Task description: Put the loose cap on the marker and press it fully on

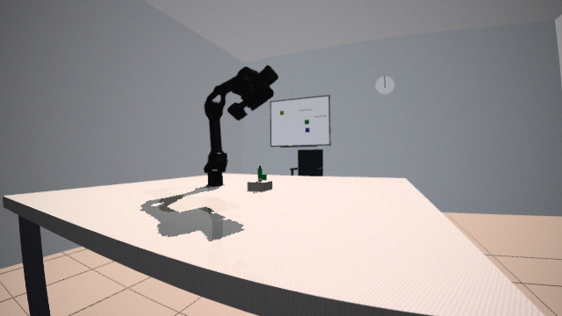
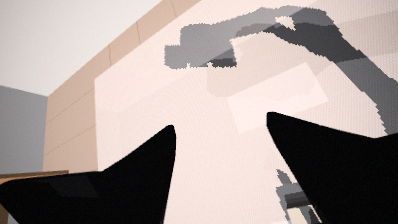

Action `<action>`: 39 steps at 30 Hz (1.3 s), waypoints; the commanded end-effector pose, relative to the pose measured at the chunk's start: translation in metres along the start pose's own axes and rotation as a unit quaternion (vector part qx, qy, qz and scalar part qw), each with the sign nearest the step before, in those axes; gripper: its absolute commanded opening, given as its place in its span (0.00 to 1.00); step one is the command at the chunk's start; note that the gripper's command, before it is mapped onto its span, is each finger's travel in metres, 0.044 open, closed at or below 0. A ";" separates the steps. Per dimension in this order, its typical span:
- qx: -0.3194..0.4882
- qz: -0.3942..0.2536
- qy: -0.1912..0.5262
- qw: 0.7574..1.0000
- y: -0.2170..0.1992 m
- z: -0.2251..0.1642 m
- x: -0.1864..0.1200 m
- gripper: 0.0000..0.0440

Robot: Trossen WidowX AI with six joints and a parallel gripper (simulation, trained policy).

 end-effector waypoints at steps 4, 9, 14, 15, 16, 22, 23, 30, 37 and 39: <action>-0.004 -0.009 0.030 1.000 -0.001 -0.022 0.003 0.69; -0.006 -0.015 0.051 0.999 -0.001 -0.037 0.002 0.70; -0.008 -0.021 0.072 0.997 -0.002 -0.052 0.001 0.70; -0.008 -0.023 0.076 0.997 -0.003 -0.055 0.001 0.70; -0.009 -0.024 0.080 0.996 -0.003 -0.058 0.001 0.70; -0.011 -0.034 0.105 0.994 -0.005 -0.075 -0.001 0.70; -0.012 -0.036 0.109 0.993 -0.006 -0.078 -0.001 0.71; -0.015 -0.049 0.136 0.989 -0.009 -0.097 -0.004 0.71; -0.019 -0.064 0.161 0.985 -0.014 -0.115 -0.008 0.71; -0.020 -0.069 0.168 0.983 -0.015 -0.120 -0.009 0.71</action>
Point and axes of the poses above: the point midway between the two fingers, 35 mm back from their tips, its own x axis out along the fingers, its own y axis across the jaws, z = x × y, the point moved 2 cm from there along -x, back along the fingers, and after that the axes turned 1 degree about -x, right-handed, at the moved point
